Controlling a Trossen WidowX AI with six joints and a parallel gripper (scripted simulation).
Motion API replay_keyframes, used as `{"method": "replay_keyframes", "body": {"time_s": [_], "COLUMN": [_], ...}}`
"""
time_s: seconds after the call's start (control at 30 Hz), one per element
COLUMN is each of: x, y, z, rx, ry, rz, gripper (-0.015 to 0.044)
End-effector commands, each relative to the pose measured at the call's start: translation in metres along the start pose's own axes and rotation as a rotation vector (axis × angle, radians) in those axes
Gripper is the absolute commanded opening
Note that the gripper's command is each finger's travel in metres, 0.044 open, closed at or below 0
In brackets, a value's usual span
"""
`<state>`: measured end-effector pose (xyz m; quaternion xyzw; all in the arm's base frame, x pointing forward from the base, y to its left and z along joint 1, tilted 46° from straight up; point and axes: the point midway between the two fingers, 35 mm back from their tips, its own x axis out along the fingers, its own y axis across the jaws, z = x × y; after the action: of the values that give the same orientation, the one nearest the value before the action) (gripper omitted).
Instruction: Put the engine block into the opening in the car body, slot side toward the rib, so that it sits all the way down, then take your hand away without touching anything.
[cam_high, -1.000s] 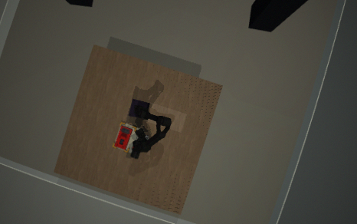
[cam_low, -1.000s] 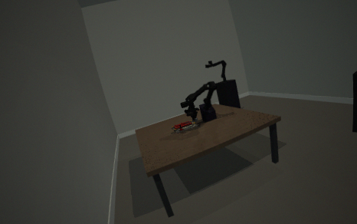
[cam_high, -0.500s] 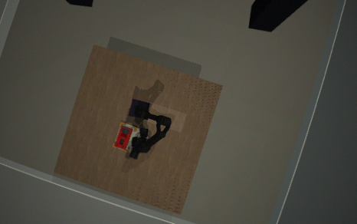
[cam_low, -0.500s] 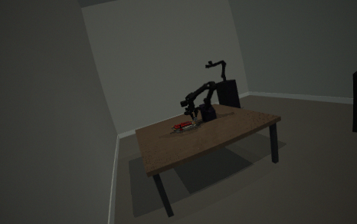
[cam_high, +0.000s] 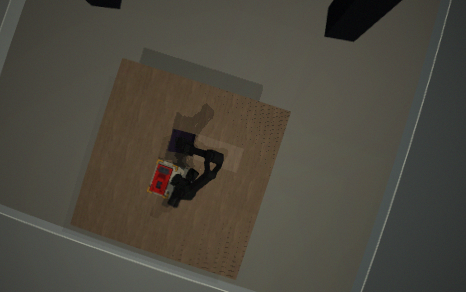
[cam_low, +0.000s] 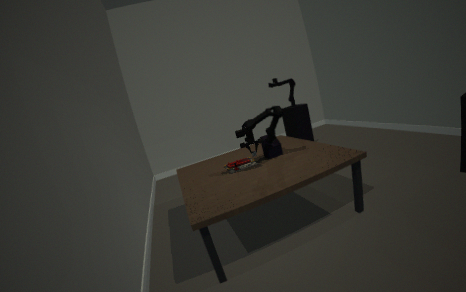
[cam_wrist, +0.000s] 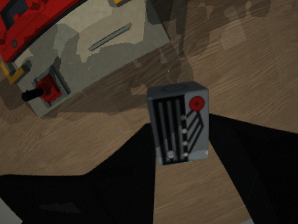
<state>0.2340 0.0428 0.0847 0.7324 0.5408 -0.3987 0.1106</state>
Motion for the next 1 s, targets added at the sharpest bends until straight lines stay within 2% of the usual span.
{"method": "replay_keyframes", "body": {"time_s": [0.0,0.97], "x": [-0.004,-0.025], "y": [0.0,-0.006], "z": [0.0,-0.001], "rx": [0.134,1.135], "ry": [-0.002,0.008], "rz": [0.006,-0.003], "gripper": [0.0,0.0]}}
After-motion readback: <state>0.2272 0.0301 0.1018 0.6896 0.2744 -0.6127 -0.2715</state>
